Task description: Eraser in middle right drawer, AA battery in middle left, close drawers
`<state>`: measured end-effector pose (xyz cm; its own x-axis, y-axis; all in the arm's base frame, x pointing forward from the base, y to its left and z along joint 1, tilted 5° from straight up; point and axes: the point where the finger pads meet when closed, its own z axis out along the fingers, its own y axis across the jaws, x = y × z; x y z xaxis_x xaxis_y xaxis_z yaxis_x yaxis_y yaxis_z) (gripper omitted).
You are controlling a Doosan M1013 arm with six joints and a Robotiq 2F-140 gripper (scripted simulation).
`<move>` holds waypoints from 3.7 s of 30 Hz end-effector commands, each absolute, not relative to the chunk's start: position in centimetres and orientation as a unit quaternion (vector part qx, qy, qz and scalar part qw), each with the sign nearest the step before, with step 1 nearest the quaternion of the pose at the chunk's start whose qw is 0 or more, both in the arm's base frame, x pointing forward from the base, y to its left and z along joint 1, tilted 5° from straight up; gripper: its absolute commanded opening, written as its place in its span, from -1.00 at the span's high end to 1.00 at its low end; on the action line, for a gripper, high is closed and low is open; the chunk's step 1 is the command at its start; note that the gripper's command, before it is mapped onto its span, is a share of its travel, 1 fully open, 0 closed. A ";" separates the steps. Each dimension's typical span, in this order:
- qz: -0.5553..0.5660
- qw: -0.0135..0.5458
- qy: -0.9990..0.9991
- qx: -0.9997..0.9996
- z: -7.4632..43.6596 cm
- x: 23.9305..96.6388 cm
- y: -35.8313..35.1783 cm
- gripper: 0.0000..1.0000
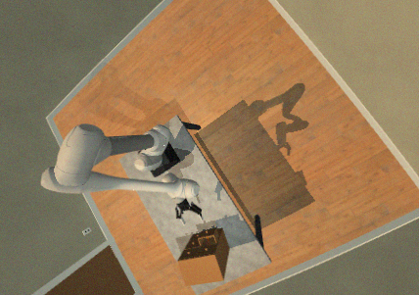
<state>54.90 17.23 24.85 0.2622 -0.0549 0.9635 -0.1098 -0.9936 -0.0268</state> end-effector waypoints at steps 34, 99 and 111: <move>0.485 0.016 -0.055 0.873 25.8 54.6 17.2 -1.00; 0.041 -0.010 -0.056 0.998 28.9 54.3 17.1 -1.00; 0.041 -0.010 -0.056 0.998 28.9 54.3 17.1 -1.00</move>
<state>54.22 17.25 28.81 0.9904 -0.1087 0.0858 -0.1071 -0.9940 -0.0235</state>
